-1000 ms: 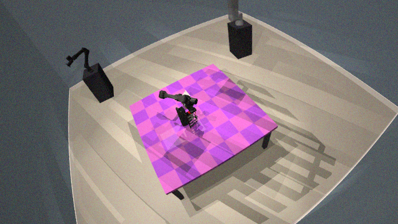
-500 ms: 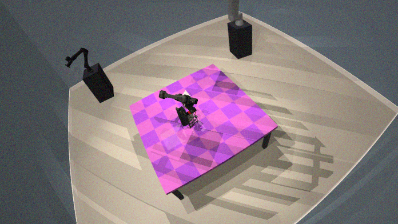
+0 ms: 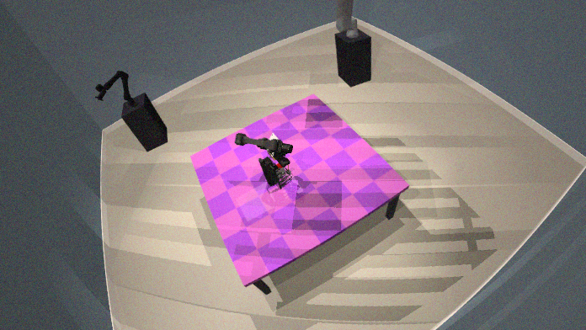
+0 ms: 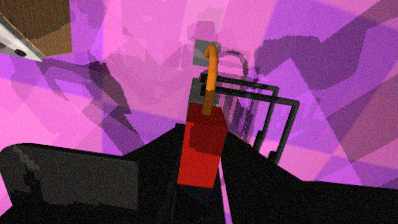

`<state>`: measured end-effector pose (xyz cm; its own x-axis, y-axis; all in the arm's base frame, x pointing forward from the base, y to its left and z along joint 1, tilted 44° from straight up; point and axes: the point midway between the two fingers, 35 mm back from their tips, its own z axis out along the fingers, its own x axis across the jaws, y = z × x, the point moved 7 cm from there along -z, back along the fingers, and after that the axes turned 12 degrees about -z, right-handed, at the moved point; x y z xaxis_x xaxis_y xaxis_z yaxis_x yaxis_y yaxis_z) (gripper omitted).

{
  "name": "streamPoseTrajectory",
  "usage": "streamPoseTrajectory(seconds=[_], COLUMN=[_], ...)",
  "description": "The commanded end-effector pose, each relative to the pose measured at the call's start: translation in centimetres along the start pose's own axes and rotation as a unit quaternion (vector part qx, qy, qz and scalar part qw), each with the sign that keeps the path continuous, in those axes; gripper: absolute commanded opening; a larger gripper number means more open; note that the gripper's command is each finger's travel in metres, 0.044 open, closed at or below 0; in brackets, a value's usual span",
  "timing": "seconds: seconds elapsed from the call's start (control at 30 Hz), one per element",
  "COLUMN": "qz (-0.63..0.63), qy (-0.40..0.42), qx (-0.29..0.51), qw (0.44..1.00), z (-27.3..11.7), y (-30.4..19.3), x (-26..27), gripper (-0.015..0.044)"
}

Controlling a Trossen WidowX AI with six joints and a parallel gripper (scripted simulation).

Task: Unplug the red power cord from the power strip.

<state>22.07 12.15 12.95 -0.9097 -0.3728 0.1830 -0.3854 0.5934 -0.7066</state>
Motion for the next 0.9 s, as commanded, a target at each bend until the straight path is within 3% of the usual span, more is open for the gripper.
streamPoseTrajectory(seconds=[0.0,0.3,0.73,0.87], qz=[-0.005,-0.006,-0.006,-0.006], qy=[-0.009,-0.010,-0.009,-0.010], qx=[-0.030,-0.030,-0.028,-0.029], qw=[0.999,0.999,1.000,1.000], z=[-0.8,-1.1,-0.6,-1.2], y=[2.4,3.9,3.0,5.1], x=[-0.5,-0.7,-0.4,-0.9], gripper=[0.0000,0.0000,0.0341,0.0440])
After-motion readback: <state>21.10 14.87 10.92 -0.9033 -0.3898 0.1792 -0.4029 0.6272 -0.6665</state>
